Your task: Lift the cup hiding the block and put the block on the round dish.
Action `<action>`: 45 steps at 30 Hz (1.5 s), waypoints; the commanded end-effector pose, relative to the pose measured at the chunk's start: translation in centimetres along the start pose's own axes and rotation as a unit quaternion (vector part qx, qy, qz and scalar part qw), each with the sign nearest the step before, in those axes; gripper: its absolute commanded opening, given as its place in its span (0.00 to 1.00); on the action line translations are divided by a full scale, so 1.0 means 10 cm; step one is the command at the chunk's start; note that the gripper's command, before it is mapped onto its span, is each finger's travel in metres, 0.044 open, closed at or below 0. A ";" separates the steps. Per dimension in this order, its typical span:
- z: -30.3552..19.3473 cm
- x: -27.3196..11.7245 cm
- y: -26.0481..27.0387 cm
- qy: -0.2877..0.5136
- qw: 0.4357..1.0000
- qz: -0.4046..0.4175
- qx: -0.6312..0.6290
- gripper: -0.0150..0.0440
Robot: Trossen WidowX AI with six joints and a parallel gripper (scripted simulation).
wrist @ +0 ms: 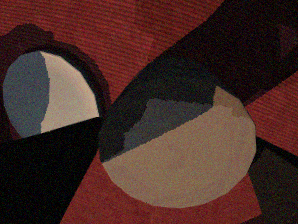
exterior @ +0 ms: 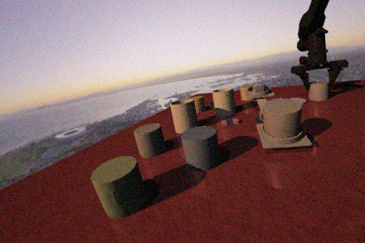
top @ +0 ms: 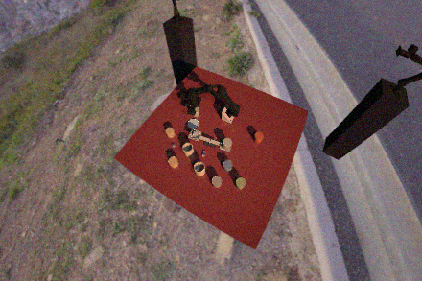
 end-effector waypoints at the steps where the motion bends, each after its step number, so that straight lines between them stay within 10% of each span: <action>1: 0.02 -0.38 0.00 -0.013 1.000 -0.001 -0.001 1.00; 6: 0.02 -0.38 0.00 -0.013 1.000 -0.001 -0.001 1.00; 13: 0.08 -0.68 0.83 -0.023 0.999 -0.003 -0.029 0.69; 25: -0.44 -0.90 2.58 -0.010 0.996 0.004 -0.090 0.69; 45: -0.45 -0.66 2.61 -0.010 0.996 0.005 -0.091 0.69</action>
Point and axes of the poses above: the point midway between the two fingers, 35 mm back from their tips, its own x axis out along the fingers, its own y axis across the jaws, z = x × y, the point moved 2 cm from there along -x, back along the fingers, and after that the axes turned 12 degrees about -x, right-handed, at the moved point
